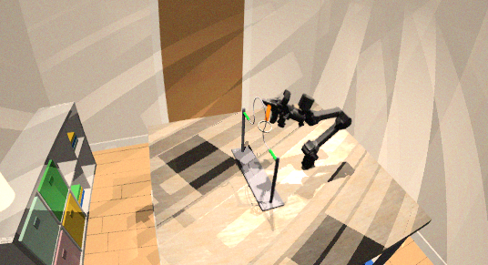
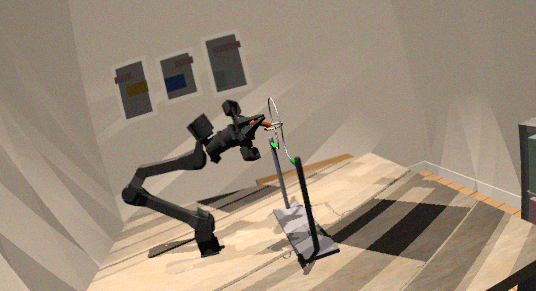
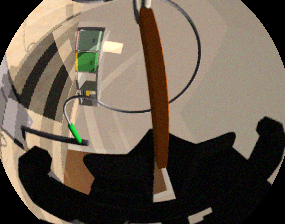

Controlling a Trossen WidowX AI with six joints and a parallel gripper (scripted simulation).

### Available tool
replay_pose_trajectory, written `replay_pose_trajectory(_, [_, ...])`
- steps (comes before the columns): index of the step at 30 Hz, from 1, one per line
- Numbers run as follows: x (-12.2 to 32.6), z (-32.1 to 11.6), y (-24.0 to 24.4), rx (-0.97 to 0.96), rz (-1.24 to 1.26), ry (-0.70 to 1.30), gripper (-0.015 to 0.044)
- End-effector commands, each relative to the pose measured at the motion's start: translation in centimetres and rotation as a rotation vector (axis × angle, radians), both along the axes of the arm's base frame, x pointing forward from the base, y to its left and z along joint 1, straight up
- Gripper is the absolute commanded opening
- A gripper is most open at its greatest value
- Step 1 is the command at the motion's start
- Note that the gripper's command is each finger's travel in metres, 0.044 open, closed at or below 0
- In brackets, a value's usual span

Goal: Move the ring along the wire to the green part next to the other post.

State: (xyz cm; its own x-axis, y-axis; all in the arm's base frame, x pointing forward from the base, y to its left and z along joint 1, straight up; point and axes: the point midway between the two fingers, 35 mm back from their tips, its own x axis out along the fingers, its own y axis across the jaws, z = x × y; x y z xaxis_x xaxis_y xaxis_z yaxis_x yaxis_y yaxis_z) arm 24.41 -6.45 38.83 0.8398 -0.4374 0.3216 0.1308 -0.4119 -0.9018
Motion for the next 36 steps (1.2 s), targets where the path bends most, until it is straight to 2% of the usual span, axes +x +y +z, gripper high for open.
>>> replay_pose_trajectory(1, [0.1,-0.4,0.0,-0.025,0.001,0.007,-0.0150])
replay_pose_trajectory(16, [0.1,-2.2,-1.0,0.025,0.000,0.008,-0.0150])
replay_pose_trajectory(36, [0.2,-8.7,-2.0,0.417,0.004,0.014,-0.0150])
